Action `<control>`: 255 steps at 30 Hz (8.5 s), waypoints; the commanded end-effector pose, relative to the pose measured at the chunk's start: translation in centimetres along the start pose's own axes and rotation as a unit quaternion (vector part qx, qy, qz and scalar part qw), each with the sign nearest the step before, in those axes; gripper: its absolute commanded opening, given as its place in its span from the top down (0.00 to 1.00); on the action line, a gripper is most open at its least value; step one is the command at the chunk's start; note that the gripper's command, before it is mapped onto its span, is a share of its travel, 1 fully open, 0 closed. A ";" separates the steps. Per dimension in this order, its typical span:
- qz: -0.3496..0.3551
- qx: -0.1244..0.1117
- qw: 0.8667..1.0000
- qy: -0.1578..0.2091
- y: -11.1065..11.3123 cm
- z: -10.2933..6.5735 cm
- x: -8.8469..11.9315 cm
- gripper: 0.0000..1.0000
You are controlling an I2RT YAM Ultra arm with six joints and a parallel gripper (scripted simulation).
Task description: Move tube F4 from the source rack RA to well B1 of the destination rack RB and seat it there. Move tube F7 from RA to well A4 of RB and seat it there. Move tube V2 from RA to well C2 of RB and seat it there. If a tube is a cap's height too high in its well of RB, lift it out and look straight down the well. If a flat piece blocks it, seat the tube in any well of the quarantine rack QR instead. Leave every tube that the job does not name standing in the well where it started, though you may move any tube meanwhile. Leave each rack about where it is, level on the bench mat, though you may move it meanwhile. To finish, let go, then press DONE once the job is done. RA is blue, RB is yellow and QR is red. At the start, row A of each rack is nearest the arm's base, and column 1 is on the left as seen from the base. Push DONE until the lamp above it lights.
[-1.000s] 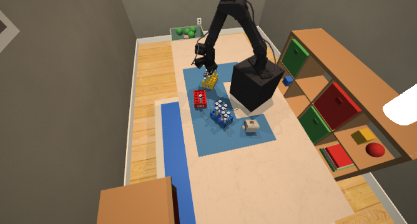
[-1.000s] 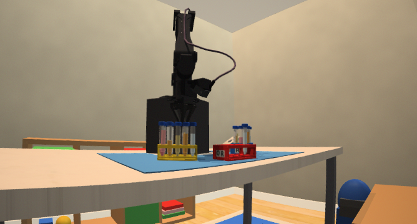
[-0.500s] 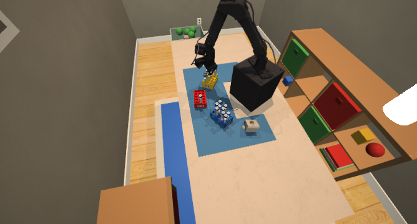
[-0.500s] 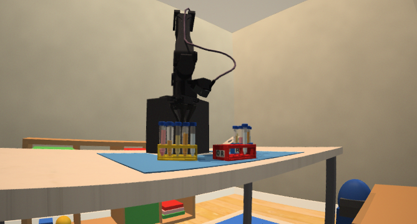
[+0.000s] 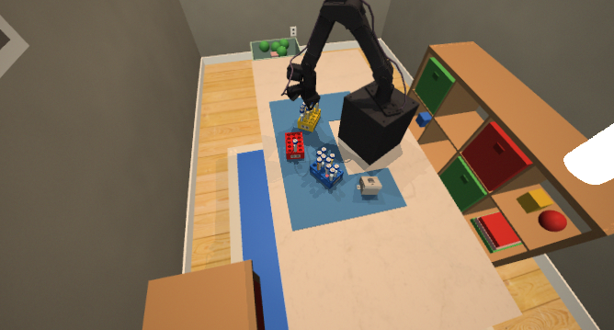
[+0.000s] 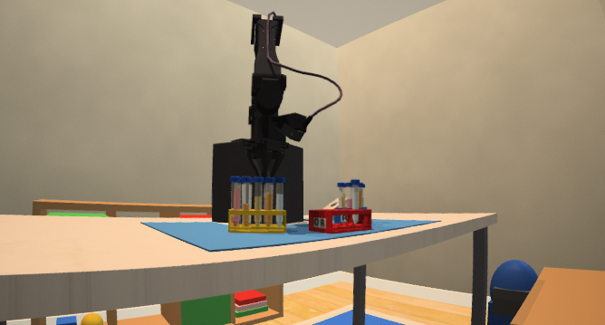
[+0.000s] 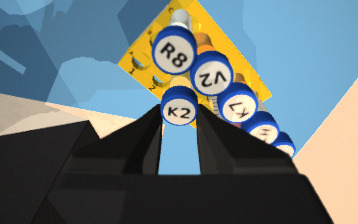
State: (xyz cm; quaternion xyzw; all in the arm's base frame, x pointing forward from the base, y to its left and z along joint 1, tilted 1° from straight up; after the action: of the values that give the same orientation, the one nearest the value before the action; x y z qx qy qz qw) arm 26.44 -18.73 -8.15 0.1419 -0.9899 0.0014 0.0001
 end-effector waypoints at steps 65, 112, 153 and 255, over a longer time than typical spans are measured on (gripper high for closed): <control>0.005 0.017 1.000 -0.007 -0.3 -4.6 0.2 0.70; 0.217 0.014 0.976 -0.012 16.6 -7.3 -7.0 0.70; 0.227 0.013 0.974 -0.002 30.6 -6.9 -7.5 0.70; 0.218 0.007 0.976 -0.007 30.3 0.3 -8.1 0.70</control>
State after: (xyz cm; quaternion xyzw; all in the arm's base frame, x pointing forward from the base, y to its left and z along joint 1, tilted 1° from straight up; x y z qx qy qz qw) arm 25.52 12.49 -8.62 -0.0777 -0.9969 0.0085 -0.0038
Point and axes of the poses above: the point where the finger pads meet when closed, its own z axis out along the fingers, its own y axis across the jaws, x = y × z, the point moved 5 cm from there along -z, back along the fingers, and after that the axes turned 9 degrees about -z, right-handed, at the moved point
